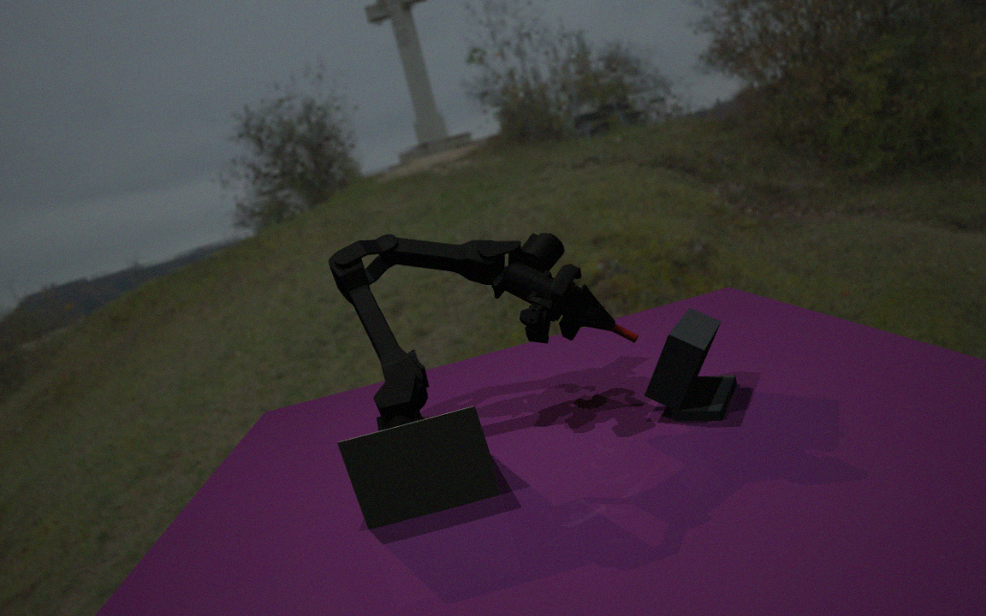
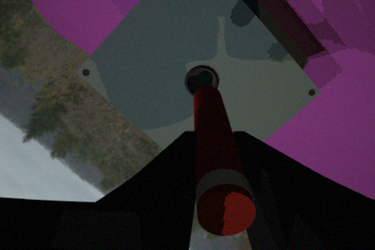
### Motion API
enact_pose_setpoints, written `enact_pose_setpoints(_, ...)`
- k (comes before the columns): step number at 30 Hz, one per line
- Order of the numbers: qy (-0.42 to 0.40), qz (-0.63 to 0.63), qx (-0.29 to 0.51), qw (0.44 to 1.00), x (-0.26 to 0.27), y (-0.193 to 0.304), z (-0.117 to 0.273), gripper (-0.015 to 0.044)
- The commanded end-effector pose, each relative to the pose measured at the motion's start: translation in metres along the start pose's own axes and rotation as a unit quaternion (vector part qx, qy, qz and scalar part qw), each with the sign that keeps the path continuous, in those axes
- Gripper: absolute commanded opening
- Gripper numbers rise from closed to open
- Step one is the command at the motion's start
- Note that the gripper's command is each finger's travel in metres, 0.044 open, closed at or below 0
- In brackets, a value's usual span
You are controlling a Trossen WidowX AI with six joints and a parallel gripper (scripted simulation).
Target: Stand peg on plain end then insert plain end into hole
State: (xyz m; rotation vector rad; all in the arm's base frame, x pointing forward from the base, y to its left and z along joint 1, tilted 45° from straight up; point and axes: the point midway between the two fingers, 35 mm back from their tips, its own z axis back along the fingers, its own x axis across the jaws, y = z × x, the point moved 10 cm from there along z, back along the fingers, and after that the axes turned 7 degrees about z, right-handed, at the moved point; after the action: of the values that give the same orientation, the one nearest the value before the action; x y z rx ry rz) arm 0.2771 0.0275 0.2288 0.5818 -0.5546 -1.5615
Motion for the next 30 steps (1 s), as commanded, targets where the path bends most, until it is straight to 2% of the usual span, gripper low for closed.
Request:
enact_pose_setpoints(1, -0.004, -0.001, 0.001, 1.0, 0.0, -0.001, -0.007, 0.0)
enact_pose_setpoints(30, -0.011, 0.0, 0.021, 1.0, -0.003, 0.0, -0.034, 0.0)
